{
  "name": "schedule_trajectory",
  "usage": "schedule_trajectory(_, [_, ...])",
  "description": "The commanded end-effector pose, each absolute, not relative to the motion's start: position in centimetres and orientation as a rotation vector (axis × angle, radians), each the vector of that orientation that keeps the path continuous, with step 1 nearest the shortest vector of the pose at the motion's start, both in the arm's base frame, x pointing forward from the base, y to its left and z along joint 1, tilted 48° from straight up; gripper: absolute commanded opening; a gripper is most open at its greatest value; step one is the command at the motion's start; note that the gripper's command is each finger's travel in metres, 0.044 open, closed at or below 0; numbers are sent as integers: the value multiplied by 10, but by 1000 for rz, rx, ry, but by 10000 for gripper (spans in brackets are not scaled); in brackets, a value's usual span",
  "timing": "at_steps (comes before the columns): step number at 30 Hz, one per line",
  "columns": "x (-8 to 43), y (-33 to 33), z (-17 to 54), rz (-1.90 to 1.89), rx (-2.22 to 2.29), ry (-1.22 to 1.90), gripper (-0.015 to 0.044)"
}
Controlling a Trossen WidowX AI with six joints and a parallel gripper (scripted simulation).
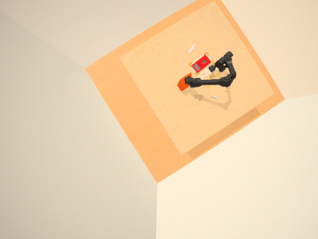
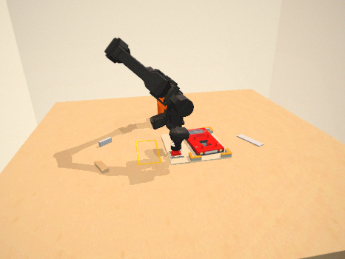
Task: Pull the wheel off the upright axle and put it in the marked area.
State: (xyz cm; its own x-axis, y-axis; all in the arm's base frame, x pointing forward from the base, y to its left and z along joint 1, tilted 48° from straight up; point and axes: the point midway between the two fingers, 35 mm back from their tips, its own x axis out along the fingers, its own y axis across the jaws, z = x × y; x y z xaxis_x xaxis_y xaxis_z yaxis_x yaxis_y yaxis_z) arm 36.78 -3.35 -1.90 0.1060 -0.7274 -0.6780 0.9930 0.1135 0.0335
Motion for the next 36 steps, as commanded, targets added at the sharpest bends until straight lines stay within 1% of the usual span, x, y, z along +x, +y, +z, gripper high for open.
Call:
schedule_trajectory(1, [368, -32, -18, -1371, 570, 579, 0])
schedule_trajectory(36, [367, -23, -10, -1368, 569, 580, 0])
